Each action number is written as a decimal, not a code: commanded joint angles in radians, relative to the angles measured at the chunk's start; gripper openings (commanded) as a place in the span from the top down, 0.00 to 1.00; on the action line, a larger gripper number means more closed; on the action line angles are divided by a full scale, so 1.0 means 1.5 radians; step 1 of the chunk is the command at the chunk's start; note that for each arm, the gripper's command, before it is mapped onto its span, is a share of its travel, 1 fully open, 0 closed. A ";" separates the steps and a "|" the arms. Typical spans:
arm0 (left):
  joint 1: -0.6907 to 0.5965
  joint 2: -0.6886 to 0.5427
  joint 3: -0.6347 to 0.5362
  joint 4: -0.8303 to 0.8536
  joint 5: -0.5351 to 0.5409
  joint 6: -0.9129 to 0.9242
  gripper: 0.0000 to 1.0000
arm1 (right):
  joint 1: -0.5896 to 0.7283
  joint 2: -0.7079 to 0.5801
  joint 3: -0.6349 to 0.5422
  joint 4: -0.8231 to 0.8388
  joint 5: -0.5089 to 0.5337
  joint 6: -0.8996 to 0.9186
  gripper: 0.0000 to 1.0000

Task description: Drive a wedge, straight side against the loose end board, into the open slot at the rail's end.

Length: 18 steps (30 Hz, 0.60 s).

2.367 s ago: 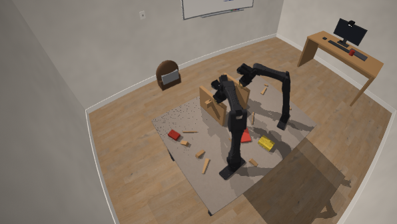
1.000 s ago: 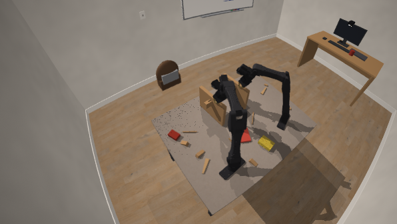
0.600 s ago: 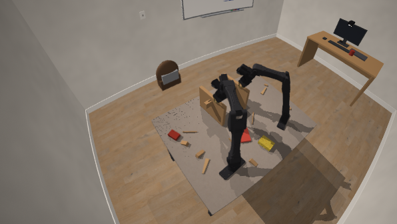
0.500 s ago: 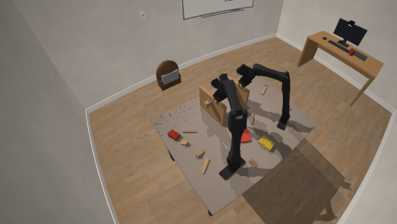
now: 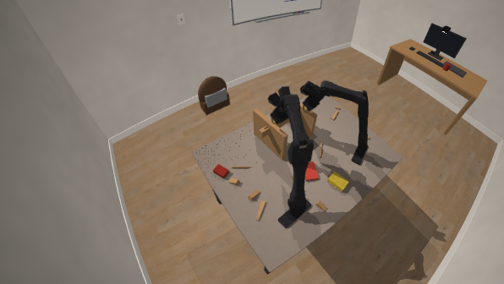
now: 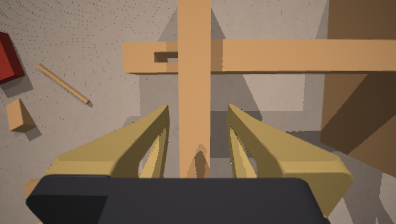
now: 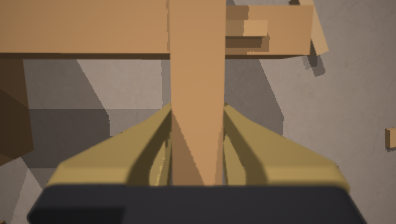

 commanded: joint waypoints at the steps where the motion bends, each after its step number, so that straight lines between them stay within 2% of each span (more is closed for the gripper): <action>1: -0.002 0.027 0.094 -0.059 -0.007 0.002 0.60 | -0.002 -0.035 0.020 0.024 0.008 -0.006 1.00; 3: -0.002 0.045 0.134 -0.067 -0.007 0.002 0.60 | -0.002 -0.035 0.020 0.024 0.008 -0.006 1.00; 8: -0.003 0.054 0.161 -0.088 -0.007 0.002 0.60 | -0.002 -0.035 0.020 0.024 0.008 -0.006 1.00; 18: -0.004 0.045 0.172 -0.097 -0.007 0.001 0.60 | -0.002 -0.035 0.020 0.024 0.008 -0.006 1.00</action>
